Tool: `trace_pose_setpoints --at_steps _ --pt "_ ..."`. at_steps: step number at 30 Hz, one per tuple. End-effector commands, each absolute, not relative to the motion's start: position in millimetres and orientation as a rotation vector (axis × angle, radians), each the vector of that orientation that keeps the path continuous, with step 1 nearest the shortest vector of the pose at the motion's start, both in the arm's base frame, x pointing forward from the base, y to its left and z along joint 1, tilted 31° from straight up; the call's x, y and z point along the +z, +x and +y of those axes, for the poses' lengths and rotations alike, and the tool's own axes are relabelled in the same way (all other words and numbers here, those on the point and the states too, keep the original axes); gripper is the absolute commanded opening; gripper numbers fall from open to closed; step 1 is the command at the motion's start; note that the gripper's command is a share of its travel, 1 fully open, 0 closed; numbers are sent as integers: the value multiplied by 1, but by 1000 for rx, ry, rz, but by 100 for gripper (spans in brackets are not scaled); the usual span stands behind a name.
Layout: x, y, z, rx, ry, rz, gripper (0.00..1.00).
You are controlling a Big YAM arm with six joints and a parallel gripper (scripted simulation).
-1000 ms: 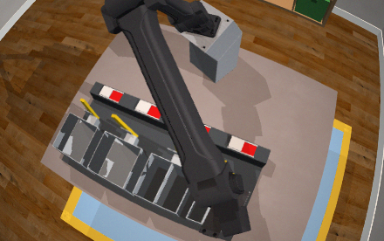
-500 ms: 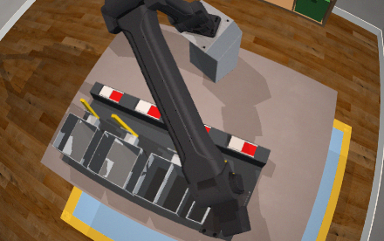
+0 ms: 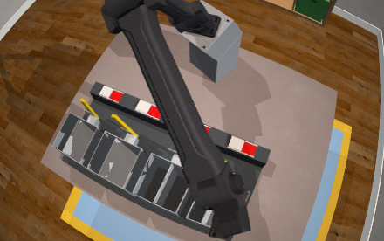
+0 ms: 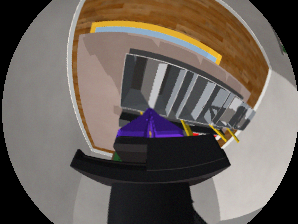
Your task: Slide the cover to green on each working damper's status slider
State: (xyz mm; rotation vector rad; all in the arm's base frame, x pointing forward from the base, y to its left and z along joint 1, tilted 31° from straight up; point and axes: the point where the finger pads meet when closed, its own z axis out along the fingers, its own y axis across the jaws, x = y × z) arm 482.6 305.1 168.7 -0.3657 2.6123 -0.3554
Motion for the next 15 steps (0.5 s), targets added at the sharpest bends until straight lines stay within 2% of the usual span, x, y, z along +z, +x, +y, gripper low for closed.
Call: trace_pose_setpoints --at_steps 1,15 --pt "158 485 303 -430 -574 2608 0" --pt "158 484 304 -536 -1038 2507 0"
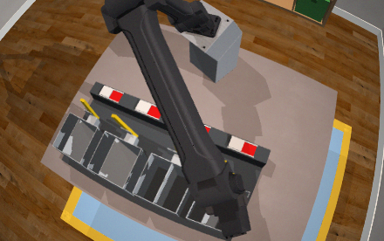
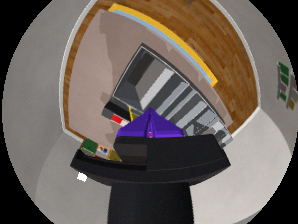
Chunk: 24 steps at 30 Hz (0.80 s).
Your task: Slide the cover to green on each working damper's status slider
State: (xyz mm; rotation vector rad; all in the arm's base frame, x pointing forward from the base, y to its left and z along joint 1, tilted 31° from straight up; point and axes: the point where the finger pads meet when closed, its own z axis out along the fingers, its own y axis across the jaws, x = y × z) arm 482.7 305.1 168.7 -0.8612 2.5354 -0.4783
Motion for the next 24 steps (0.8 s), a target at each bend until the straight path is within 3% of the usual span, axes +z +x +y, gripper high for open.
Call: trace_pose_setpoints --at_steps 1,24 --pt "158 484 304 -536 -1038 2507 0" --pt "159 484 307 -684 -1761 2183 0"
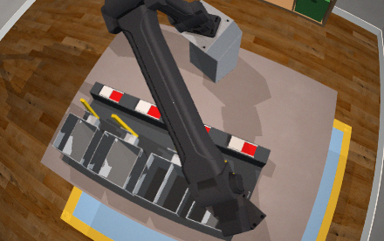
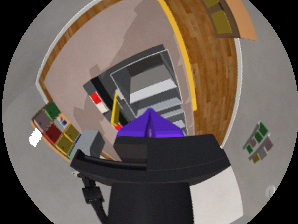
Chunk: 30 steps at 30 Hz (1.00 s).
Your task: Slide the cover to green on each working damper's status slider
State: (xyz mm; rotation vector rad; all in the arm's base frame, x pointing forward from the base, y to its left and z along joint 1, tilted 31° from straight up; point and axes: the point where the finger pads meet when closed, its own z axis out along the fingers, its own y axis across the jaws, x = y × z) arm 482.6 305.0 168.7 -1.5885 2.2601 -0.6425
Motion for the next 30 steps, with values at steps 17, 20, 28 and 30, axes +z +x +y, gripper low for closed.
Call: trace_pose_setpoints --at_steps 17,20,28,30 --pt "157 484 304 -740 -2068 1978 0" --pt "185 493 273 -728 -2010 1973 0" --pt "196 500 225 -722 -2013 1978 0" --pt "202 502 197 -721 -2014 1979 0"
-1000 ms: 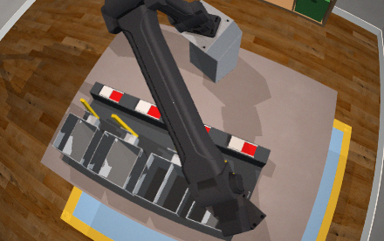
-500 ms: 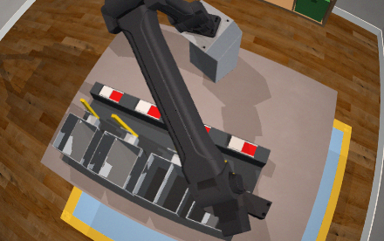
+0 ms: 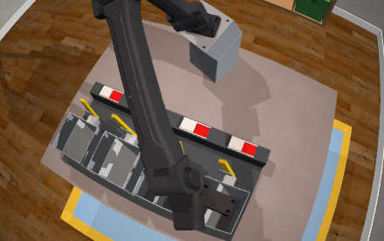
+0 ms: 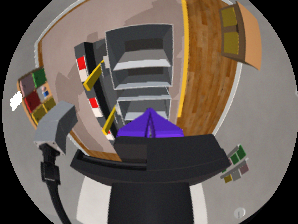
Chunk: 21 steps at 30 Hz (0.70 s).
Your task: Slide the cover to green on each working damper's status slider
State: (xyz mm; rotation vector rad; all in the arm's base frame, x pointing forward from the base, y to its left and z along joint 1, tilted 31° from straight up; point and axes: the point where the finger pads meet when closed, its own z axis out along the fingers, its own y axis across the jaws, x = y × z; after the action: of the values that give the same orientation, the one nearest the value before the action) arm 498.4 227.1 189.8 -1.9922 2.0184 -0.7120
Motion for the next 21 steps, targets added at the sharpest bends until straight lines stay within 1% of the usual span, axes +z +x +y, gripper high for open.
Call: trace_pose_setpoints --at_steps 1,8,14,19,21 --pt "204 503 188 -721 -2015 1979 0" --pt "218 498 114 -728 -2015 1976 0" --pt "230 483 44 -752 -2015 1965 0" --pt "230 478 27 -755 -2021 1965 0" --pt "215 480 40 -728 -2070 1951 0"
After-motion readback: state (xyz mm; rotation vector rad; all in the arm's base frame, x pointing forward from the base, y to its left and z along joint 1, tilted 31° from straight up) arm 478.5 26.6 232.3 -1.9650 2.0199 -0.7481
